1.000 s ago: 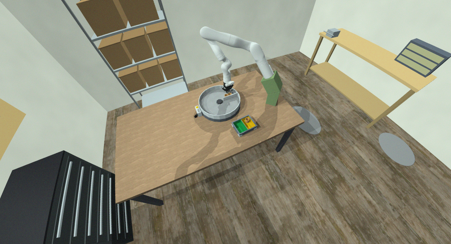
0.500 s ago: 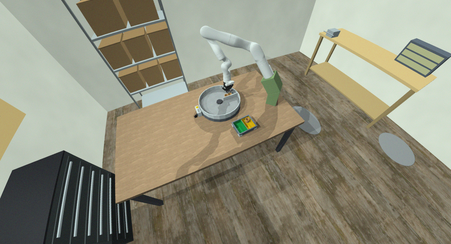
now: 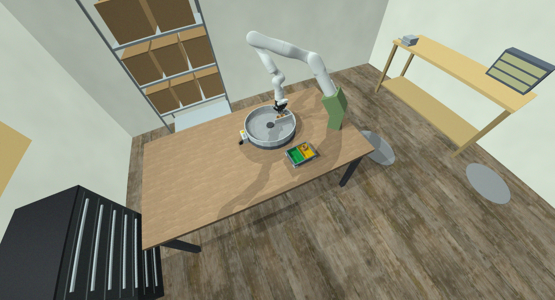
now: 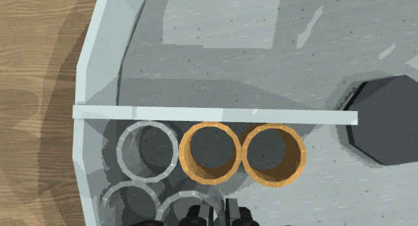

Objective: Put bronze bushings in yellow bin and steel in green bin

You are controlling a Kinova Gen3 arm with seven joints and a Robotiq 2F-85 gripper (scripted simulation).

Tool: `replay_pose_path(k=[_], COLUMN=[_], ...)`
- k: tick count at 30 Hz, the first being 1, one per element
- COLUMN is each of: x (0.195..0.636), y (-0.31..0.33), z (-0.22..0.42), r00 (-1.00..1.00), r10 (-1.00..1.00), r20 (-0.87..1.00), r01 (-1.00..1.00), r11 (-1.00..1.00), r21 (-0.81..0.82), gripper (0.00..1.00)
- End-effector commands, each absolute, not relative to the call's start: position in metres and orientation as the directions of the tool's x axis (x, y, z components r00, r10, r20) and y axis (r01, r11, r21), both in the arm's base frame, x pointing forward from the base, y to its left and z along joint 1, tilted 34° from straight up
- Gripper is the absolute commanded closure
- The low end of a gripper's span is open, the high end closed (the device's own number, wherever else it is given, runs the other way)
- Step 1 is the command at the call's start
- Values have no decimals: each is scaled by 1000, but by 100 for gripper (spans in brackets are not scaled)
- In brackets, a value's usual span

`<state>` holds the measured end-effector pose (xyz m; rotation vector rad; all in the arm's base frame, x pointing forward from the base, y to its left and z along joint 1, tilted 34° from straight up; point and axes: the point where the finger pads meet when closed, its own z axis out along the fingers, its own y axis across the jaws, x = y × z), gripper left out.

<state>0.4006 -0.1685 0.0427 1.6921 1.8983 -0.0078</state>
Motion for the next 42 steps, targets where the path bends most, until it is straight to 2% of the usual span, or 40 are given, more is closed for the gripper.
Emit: replay_pose_path(k=[1, 42], x=[401, 396], y=[-168, -164], z=[44, 53], r00=[-18, -18], r10=[905, 905], r20=[-424, -424], r01=[908, 908], r11=[192, 192], r21=[372, 372], gripper=[100, 100])
